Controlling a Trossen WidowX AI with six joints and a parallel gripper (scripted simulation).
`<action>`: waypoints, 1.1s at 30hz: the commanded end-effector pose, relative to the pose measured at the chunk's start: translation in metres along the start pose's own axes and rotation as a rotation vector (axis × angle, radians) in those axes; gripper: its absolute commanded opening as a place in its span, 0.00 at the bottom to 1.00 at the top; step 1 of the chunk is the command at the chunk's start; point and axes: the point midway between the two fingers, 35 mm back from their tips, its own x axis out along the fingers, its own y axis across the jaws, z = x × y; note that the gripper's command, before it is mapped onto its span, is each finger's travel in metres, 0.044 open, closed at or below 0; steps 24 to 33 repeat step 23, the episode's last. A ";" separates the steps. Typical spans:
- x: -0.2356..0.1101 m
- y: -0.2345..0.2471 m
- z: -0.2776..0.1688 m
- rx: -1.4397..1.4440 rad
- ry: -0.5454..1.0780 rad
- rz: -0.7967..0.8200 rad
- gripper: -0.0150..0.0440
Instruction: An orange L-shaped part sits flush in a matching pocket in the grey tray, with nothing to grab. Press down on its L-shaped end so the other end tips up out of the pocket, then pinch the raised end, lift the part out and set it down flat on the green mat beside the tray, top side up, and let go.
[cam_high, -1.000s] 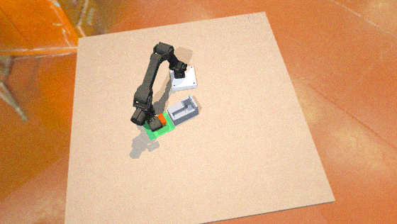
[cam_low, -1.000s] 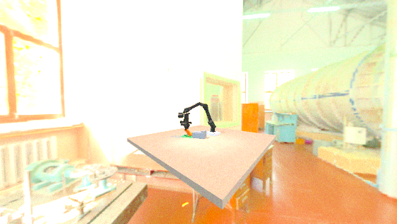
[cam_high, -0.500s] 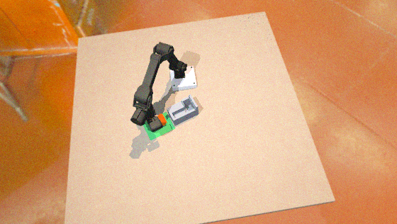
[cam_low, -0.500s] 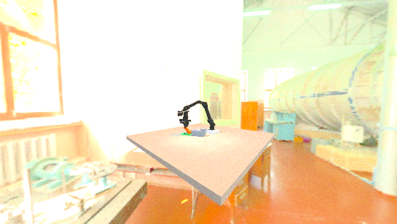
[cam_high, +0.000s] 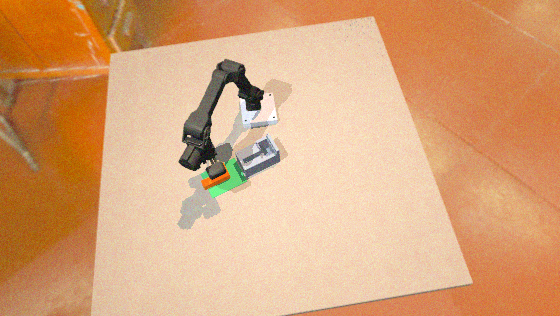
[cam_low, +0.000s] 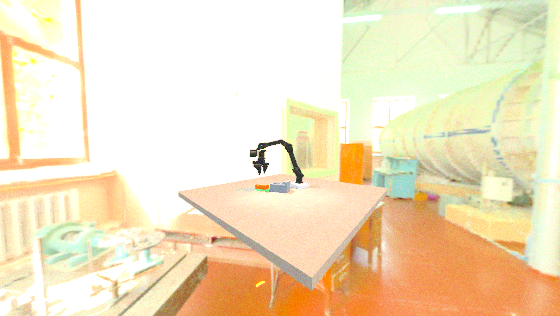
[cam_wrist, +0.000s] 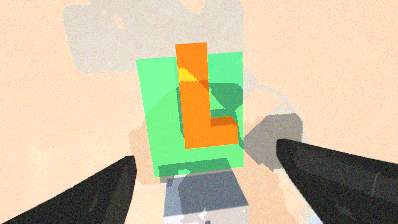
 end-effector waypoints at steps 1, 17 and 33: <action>-0.029 -0.002 -0.002 -0.002 -0.009 0.003 0.93; -0.025 0.000 -0.001 0.000 -0.017 0.015 0.93; -0.025 0.000 -0.001 0.000 -0.017 0.015 0.93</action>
